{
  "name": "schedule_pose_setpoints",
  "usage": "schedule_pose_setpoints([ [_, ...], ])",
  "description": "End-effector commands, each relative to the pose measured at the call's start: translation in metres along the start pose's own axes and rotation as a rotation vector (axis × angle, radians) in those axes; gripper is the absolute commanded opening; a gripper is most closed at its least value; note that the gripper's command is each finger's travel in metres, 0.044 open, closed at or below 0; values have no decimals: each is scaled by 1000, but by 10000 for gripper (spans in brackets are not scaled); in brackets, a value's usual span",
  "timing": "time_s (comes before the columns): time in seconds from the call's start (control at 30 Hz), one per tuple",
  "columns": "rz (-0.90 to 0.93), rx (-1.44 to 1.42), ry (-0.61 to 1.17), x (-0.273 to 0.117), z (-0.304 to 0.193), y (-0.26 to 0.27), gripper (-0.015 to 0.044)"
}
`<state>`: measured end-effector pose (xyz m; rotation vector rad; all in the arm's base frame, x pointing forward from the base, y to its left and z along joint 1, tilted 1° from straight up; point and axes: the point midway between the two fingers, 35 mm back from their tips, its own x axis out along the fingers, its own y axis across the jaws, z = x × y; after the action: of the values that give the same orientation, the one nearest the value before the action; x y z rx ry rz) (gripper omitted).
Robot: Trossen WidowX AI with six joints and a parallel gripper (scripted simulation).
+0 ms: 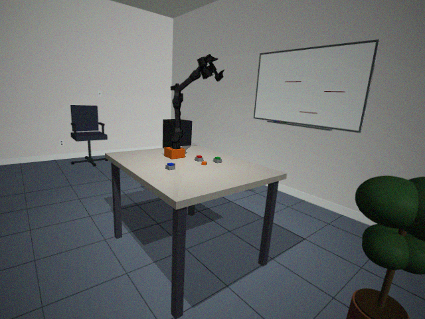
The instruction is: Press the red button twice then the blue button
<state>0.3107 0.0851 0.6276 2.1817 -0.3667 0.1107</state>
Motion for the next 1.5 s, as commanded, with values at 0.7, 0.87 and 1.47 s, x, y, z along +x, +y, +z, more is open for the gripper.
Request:
schedule_pose_setpoints([
  [0.7,-1259,-1513,448,-76,233,-330,400],
  [0.87,-1618,-1593,737,-151,302,-363,400],
  [1.47,-1851,-1544,981,-224,378,-421,164],
])
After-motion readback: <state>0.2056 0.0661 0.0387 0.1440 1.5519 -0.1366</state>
